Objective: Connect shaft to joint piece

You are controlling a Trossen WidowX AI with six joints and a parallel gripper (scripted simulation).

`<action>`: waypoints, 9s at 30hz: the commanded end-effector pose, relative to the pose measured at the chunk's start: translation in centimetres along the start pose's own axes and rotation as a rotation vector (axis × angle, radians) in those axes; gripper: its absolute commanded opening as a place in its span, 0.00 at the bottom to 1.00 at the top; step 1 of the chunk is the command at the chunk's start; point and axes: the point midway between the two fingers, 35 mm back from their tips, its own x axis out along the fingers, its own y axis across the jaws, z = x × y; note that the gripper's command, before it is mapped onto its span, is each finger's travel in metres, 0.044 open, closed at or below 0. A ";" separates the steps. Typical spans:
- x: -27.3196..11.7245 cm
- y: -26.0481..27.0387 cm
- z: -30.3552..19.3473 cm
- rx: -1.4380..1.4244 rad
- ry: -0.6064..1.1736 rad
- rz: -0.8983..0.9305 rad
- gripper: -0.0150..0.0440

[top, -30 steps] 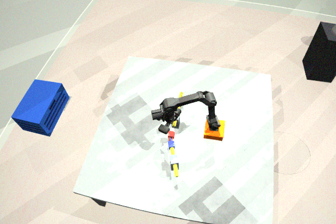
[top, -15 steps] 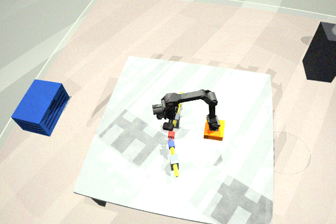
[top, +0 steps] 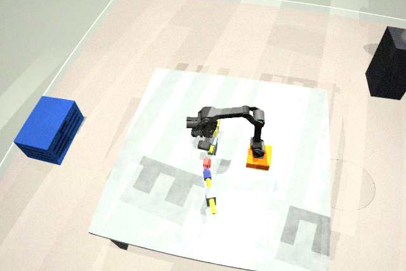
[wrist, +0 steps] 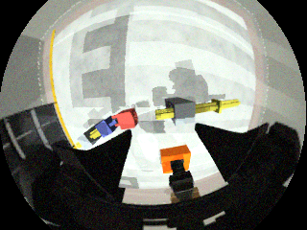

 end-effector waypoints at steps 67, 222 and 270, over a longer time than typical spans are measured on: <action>7.2 0.0 0.2 1.448 -0.031 -0.018 1.00; 12.9 6.8 -1.0 1.447 -0.025 -0.015 0.56; 12.9 6.9 -1.2 1.496 0.005 0.011 0.25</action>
